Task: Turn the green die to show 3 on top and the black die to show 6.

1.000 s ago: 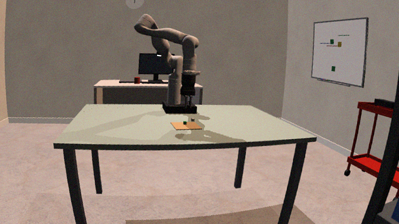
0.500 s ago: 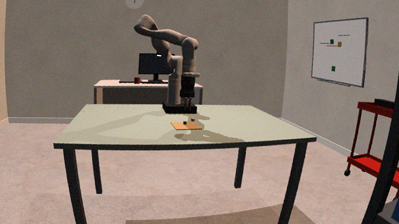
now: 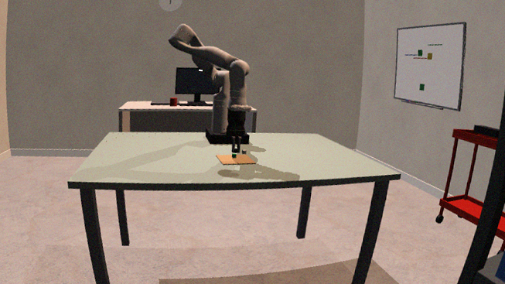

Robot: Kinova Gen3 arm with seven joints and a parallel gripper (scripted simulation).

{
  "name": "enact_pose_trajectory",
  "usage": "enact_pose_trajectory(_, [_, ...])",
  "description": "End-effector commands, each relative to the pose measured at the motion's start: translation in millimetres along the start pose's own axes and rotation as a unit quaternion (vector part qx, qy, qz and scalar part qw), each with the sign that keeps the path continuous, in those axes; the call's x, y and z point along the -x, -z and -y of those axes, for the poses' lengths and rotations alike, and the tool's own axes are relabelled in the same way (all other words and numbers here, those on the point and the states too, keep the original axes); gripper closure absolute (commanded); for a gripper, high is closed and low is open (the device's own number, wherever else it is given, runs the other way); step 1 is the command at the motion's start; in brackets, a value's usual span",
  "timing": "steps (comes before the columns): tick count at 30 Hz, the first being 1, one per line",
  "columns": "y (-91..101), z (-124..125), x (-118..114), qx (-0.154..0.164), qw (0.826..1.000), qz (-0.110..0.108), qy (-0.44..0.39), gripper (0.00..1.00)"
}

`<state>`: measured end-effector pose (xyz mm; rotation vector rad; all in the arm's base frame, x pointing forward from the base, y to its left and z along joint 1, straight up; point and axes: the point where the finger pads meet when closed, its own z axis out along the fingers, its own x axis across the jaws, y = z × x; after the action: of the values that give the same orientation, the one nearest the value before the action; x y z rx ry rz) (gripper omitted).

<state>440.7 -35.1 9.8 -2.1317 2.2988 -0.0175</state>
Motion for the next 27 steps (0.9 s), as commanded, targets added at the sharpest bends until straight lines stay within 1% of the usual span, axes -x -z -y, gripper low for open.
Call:
enact_pose_trajectory(1, [-14.6, -4, 6, 0.007, 1.0, 0.004, 0.004, 0.66])
enact_pose_trajectory(4, [-23.3, -4, 6, 0.007, 1.0, 0.004, 0.004, 0.66])
enact_pose_trajectory(6, [-23.3, -4, 6, 0.007, 1.0, 0.004, 0.004, 0.66])
enact_pose_trajectory(10, [-29.2, -4, 6, 0.007, 1.0, 0.004, 0.004, 0.66])
enact_pose_trajectory(27, [-30.3, -4, 6, 0.007, 1.0, 0.004, 0.004, 0.66])
